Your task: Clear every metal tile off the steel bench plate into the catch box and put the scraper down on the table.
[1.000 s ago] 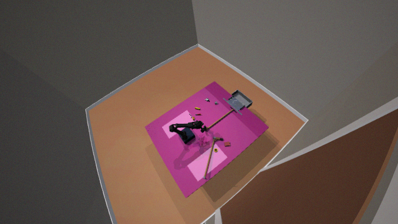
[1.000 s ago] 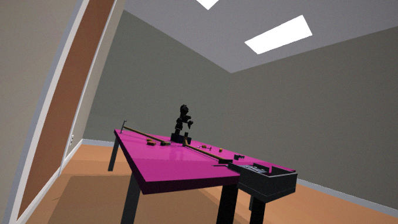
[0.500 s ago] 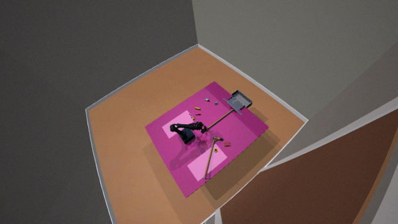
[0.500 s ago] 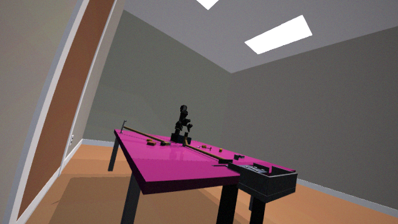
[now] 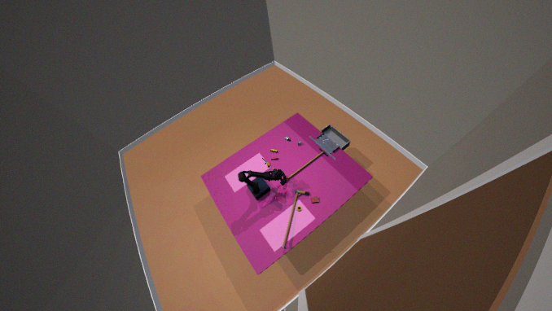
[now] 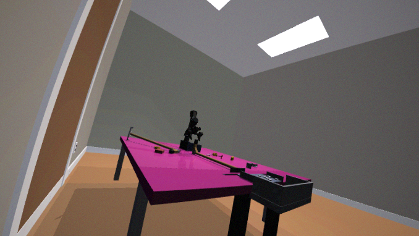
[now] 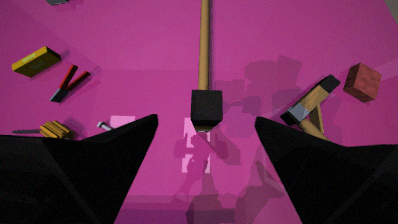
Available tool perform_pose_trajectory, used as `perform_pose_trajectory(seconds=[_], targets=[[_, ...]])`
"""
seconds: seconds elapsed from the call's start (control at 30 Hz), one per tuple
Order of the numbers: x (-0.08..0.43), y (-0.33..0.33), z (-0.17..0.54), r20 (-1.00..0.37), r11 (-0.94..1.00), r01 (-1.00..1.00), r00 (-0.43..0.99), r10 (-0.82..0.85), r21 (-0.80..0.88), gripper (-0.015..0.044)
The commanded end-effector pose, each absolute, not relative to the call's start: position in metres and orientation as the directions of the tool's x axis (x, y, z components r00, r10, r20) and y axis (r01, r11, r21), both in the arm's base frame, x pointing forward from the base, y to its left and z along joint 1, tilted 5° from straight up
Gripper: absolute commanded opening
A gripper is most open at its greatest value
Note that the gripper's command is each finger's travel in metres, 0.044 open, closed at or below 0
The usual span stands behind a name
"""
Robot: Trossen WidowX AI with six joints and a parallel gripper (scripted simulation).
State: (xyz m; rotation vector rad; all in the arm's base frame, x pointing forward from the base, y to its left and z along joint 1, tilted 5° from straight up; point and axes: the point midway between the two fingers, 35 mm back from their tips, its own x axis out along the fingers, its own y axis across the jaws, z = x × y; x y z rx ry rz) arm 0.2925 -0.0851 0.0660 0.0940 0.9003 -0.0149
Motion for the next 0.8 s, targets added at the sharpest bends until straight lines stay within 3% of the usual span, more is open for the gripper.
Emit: perform_pose_trajectory(seconds=[0.0,0.77], targets=[[0.296,-0.086,0.06,-0.786,0.995,0.059,0.618,0.022,0.075,0.044],[0.318,-0.084,0.03,-0.785,0.995,0.059,0.62,0.022,0.075,0.044]])
